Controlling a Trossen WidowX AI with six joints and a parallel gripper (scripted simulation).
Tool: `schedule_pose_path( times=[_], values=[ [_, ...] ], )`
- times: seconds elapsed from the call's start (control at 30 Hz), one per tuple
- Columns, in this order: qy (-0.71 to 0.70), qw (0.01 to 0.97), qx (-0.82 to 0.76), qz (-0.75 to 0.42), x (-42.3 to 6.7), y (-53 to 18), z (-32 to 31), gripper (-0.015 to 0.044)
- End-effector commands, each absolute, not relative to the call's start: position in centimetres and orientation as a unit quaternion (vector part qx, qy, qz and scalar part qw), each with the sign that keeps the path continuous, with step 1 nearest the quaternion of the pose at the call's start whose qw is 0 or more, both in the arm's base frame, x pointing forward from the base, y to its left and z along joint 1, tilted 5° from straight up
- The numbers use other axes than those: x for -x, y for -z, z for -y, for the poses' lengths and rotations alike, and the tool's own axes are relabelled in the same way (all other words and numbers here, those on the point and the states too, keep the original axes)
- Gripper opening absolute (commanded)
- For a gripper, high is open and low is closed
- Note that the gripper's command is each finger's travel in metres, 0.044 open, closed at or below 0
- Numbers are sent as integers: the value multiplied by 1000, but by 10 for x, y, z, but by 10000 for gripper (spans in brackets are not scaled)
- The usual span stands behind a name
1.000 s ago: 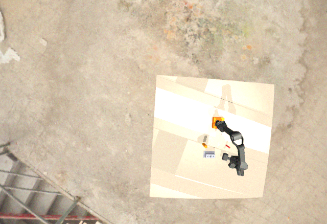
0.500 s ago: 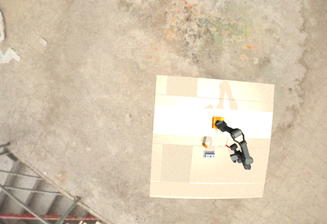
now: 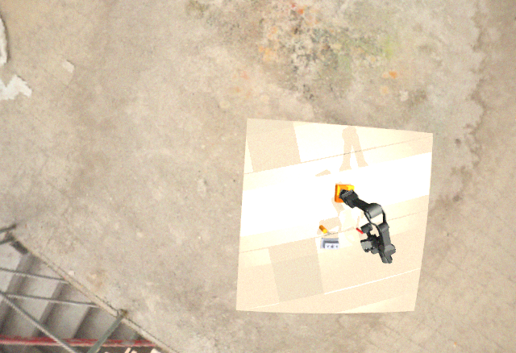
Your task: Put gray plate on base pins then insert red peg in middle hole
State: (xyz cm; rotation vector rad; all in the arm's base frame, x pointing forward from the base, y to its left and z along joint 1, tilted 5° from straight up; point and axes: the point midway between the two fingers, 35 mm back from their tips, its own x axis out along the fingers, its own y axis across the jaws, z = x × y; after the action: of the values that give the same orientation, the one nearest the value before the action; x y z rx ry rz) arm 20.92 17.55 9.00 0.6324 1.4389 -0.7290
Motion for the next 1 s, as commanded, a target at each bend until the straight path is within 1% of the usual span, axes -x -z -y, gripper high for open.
schedule_pose_path(
  times=[0.0, 0.97],
  values=[
    [321, 645, -279, -634, -210, -78, -174, 440],
    [321, 645, -279, -634, -210, -35, -173, 440]
  ],
)
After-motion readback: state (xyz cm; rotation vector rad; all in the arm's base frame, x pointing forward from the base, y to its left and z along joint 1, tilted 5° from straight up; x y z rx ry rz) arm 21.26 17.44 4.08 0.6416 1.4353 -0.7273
